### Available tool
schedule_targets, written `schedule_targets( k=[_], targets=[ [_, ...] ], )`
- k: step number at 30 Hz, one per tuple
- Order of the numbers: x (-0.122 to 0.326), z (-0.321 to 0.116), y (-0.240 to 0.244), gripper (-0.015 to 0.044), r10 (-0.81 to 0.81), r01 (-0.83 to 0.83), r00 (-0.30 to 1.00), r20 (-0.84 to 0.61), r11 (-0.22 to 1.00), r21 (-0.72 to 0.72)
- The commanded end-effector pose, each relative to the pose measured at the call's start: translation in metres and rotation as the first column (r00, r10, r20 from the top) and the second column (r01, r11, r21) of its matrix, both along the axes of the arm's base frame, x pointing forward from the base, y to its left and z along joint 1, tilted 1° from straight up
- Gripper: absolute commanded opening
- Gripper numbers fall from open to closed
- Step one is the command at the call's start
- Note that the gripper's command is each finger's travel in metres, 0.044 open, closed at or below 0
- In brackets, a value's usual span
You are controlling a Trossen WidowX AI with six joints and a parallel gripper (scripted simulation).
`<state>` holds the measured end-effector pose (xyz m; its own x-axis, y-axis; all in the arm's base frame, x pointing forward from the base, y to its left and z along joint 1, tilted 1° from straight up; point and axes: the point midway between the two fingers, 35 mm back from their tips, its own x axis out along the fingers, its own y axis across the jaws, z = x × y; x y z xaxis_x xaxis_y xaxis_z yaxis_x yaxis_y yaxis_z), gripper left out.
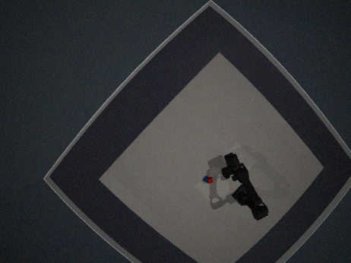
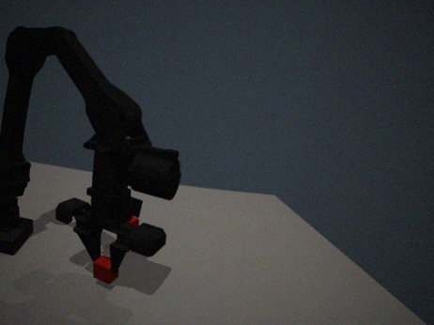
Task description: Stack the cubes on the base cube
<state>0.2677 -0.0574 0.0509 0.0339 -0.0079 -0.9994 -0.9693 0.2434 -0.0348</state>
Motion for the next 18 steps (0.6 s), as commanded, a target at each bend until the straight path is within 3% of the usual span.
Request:
schedule_targets(
  k=[1, 18],
  targets=[
    [0.002, 0.014, 0.000, 0.0105, 0.005, -0.005, 1.000, 0.009, 1.000, -0.001],
    [-0.001, 0.068, 0.000, 0.0105, 0.005, -0.005, 1.000, 0.009, 1.000, -0.001]
  ],
)
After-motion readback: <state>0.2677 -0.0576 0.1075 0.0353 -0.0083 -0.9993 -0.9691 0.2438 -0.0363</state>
